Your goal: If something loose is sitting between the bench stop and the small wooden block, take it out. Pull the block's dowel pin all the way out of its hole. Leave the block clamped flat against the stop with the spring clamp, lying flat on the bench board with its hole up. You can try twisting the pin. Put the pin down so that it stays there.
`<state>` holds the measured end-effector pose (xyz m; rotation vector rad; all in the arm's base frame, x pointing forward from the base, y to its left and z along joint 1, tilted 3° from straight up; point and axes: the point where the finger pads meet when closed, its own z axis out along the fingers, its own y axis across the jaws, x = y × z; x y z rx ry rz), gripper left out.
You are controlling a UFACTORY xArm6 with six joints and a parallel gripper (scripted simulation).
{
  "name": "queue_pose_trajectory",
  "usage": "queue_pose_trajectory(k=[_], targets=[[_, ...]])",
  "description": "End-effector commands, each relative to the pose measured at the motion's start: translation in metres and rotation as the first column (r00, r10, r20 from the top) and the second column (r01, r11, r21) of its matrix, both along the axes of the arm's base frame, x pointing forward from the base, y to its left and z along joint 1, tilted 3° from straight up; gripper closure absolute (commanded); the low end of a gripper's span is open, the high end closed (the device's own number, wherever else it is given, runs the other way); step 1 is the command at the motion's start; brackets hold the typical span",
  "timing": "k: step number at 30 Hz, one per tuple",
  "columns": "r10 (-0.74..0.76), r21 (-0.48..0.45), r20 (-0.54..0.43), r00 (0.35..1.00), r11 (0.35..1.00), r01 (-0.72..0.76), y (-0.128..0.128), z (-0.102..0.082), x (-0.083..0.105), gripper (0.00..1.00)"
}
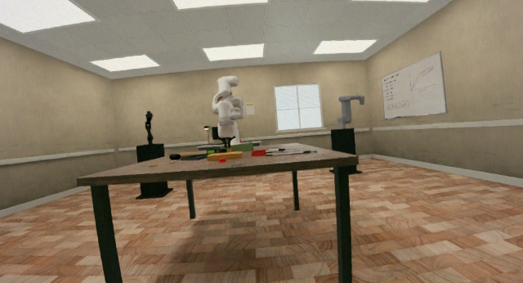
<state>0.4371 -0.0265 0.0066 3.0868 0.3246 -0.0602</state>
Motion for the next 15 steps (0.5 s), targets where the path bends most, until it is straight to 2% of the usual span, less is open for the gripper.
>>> queue_pose_trajectory(k=[1, 15], targets=[[0.016, 0.0, 0.006, 1.0, 1.0, -0.016, -0.0001, 0.002, 0.0024, 1.0], [0.077, 0.002, 0.004, 0.997, 0.997, -0.077, -0.0001, 0.0021, 0.0024, 1.0]])
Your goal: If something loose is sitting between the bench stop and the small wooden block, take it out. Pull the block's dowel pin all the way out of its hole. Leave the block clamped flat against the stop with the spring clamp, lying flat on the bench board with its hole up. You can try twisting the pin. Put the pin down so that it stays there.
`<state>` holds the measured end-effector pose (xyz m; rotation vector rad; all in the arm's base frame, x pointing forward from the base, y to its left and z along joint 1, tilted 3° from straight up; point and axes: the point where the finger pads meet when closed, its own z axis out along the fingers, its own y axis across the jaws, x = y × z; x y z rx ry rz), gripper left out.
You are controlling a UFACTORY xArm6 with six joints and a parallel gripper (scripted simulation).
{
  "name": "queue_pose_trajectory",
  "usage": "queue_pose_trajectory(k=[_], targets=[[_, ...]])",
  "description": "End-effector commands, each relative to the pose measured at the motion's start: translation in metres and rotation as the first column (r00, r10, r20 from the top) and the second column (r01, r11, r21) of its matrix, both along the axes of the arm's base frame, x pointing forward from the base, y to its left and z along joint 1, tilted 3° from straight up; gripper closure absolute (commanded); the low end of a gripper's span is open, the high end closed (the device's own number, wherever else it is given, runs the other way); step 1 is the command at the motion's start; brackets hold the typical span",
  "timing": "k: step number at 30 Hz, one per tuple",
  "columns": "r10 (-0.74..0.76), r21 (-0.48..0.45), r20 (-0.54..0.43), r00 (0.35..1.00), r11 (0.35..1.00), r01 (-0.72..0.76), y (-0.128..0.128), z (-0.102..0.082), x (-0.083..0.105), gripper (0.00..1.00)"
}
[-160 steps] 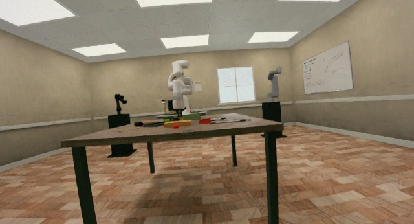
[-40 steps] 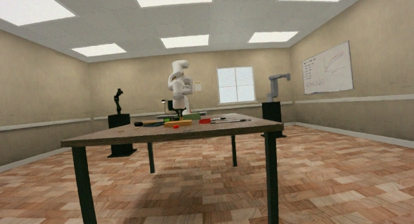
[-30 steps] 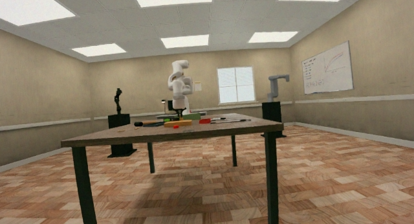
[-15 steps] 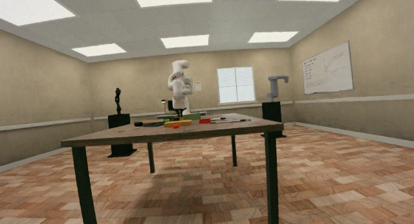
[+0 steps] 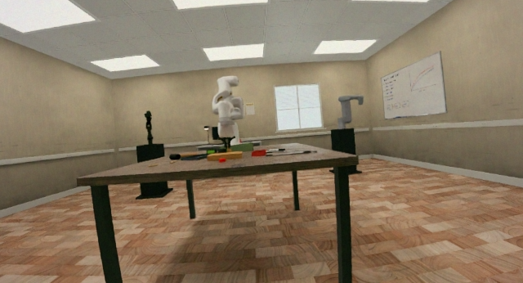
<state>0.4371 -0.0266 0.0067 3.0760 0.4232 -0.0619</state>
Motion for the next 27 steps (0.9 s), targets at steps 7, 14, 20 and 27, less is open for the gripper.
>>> queue_pose_trajectory(k=[7, 14, 20, 27], targets=[[0.041, 0.001, 0.005, 0.999, 0.999, -0.041, 0.0, 0.002, 0.0024, 1.0], [0.082, 0.002, 0.003, 0.997, 0.997, -0.082, 0.0, 0.0021, 0.0024, 1.0], [0.119, 0.004, 0.002, 0.993, 0.993, -0.119, 0.0, 0.0021, 0.0024, 1.0], [0.151, 0.005, 0.001, 0.988, 0.988, -0.151, 0.0, 0.0022, 0.0024, 1.0]])
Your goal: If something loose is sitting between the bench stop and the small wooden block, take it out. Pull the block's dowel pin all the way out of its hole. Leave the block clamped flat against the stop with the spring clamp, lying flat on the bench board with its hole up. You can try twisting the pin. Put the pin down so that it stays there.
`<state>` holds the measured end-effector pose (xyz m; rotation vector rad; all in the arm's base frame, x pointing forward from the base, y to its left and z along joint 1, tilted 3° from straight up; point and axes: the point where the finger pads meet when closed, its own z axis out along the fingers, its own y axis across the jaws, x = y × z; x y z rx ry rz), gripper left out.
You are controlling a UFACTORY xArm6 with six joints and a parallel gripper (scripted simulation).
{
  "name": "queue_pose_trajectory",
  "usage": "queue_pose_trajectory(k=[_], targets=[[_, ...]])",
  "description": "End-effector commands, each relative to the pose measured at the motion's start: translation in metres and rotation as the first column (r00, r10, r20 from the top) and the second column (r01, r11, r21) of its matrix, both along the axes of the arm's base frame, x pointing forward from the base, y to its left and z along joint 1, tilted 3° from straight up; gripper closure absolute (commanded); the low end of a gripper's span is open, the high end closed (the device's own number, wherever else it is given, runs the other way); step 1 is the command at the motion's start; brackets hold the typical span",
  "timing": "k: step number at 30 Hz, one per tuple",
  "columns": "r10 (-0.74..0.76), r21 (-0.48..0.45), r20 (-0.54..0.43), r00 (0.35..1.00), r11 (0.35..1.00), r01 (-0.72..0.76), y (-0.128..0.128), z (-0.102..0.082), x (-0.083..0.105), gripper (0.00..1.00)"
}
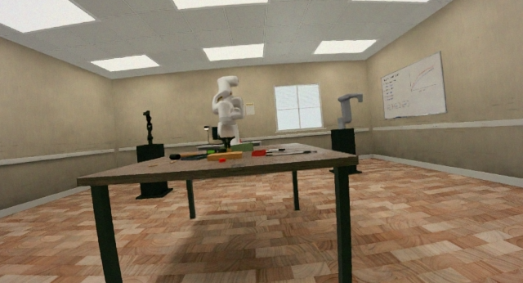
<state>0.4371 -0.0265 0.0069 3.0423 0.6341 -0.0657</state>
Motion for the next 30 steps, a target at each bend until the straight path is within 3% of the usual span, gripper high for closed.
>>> queue_pose_trajectory(k=[1, 30], targets=[[0.021, 0.001, 0.006, 1.0, 1.0, -0.021, -0.0001, 0.002, 0.0024, 1.0], [0.215, 0.007, -0.002, 0.977, 0.977, -0.215, 0.0, 0.0023, 0.0024, 1.0]])
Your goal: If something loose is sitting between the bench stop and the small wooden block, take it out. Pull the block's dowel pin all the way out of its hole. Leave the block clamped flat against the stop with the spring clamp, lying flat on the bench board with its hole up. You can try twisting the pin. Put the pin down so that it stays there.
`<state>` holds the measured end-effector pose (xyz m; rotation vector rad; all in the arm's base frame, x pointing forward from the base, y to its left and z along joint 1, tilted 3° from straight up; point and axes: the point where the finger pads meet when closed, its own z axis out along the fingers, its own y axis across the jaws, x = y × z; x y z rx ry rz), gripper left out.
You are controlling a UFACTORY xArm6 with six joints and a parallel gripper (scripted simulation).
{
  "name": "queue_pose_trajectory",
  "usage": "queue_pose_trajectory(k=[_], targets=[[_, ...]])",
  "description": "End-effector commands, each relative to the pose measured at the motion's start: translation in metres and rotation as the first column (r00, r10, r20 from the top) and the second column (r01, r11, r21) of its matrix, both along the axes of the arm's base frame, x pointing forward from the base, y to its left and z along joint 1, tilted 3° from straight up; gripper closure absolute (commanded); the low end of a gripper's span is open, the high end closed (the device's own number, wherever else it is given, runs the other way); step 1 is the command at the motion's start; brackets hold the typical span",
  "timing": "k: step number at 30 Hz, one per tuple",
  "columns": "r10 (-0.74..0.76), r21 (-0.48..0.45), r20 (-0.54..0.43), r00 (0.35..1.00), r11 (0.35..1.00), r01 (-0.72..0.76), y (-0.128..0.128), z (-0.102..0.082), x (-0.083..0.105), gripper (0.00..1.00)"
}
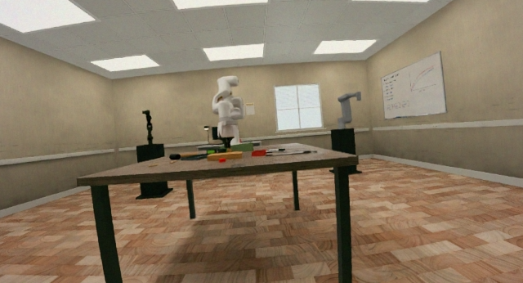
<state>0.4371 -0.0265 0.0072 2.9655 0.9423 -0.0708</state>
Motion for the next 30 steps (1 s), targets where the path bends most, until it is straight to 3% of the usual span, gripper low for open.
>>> queue_pose_trajectory(k=[1, 6, 30], targets=[[0.012, 0.001, 0.006, 1.0, 1.0, -0.012, -0.0001, 0.002, 0.0024, 1.0], [0.047, 0.002, 0.005, 0.999, 0.999, -0.047, -0.0001, 0.0023, 0.0024, 1.0], [-0.155, -0.003, 0.013, 0.988, 0.988, 0.156, 0.0, 0.0027, 0.0024, 1.0]])
